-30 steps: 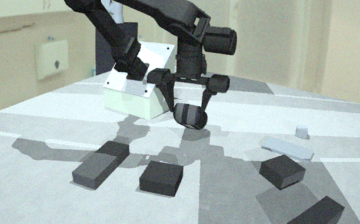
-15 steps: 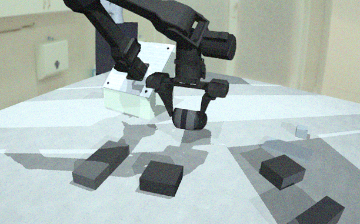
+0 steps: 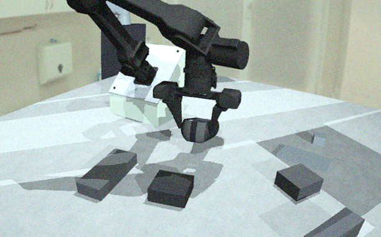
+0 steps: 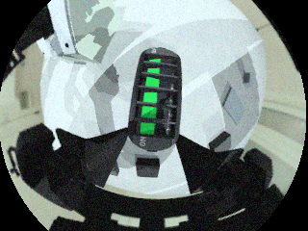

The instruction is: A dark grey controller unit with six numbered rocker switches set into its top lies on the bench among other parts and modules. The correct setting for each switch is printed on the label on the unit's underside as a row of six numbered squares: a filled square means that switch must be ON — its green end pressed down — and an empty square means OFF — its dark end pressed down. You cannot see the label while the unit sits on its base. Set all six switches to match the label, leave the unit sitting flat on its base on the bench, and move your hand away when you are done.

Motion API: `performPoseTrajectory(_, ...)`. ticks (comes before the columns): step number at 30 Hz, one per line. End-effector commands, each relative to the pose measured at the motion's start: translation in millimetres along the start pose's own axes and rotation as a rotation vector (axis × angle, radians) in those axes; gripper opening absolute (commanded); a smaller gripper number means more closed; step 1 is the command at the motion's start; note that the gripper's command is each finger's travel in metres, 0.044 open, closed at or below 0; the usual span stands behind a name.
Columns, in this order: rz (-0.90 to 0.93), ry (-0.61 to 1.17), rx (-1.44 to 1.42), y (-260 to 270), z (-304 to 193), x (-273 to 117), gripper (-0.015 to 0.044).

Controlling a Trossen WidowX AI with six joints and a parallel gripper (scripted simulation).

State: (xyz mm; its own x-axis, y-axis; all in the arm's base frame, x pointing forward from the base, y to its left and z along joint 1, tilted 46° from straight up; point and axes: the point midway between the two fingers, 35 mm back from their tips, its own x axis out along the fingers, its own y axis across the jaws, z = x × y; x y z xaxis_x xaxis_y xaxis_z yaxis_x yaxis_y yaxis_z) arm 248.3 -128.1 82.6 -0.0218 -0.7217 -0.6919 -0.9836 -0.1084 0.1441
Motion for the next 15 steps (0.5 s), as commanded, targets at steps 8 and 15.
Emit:
performPoseTrajectory(8, 0.002, -0.001, -0.011, 1.1, -3.0, 7.7, 0.0338)
performPoseTrajectory(15, 0.002, -0.001, -0.011, 1.2, -5.5, 12.5, 0.0338)
